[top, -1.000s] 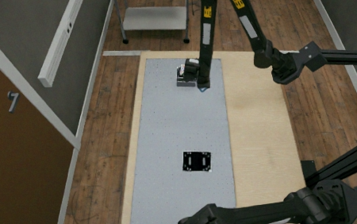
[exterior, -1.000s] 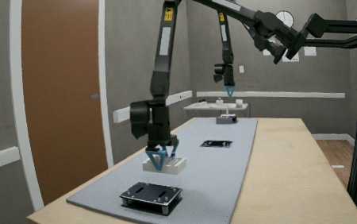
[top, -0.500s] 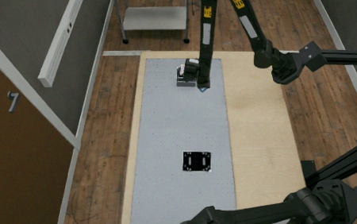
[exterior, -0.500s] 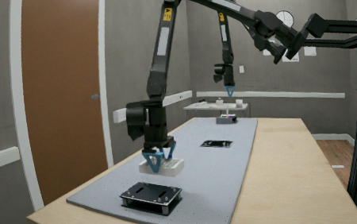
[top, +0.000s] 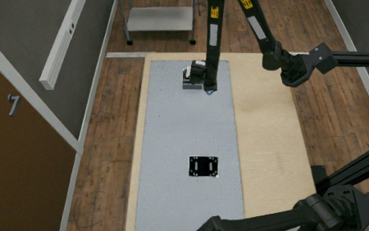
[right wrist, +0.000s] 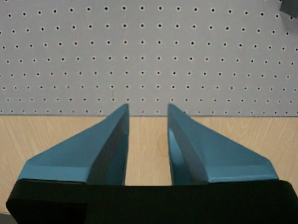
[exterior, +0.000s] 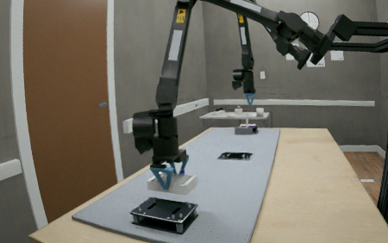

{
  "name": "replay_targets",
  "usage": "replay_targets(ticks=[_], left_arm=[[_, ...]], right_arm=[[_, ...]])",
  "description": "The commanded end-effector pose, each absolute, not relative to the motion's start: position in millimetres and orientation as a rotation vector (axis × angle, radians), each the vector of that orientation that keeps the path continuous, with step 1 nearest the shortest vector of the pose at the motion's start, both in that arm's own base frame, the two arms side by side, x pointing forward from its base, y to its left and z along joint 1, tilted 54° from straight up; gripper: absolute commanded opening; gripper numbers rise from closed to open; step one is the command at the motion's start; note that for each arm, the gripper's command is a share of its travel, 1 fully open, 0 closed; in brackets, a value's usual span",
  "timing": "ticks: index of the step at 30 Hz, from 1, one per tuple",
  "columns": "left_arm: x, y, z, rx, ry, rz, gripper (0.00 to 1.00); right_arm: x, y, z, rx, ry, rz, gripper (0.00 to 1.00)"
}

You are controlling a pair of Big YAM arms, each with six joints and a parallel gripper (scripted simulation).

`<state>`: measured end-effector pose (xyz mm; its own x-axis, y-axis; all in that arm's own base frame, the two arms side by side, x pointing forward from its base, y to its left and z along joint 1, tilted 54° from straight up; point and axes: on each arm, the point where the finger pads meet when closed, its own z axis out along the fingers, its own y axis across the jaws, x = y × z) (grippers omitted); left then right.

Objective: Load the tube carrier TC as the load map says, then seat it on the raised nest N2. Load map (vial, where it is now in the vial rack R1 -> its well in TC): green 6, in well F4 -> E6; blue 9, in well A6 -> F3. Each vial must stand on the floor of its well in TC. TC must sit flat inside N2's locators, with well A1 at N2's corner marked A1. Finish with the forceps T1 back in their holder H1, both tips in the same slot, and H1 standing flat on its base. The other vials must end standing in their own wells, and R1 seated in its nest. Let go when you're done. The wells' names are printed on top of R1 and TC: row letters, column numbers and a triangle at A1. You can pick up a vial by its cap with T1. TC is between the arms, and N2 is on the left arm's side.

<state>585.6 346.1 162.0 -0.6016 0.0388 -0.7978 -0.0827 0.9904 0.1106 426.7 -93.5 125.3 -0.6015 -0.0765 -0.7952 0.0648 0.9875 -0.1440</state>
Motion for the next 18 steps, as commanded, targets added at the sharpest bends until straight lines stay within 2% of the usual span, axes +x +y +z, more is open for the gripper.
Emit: replay_targets(ticks=[1, 18], left_arm=[[583.7, 366.6, 163.2, -0.038, 2.211, 0.186, 0.0], [581.1, 392.0, 166.8, -0.039, 2.21, 0.187, 0.0]], right_arm=[[427.2, -93.7, 127.9, 0.0, 2.201, -0.194, 0.24], [427.2, -93.7, 127.9, 0.0, 2.201, -0.194, 0.24]])
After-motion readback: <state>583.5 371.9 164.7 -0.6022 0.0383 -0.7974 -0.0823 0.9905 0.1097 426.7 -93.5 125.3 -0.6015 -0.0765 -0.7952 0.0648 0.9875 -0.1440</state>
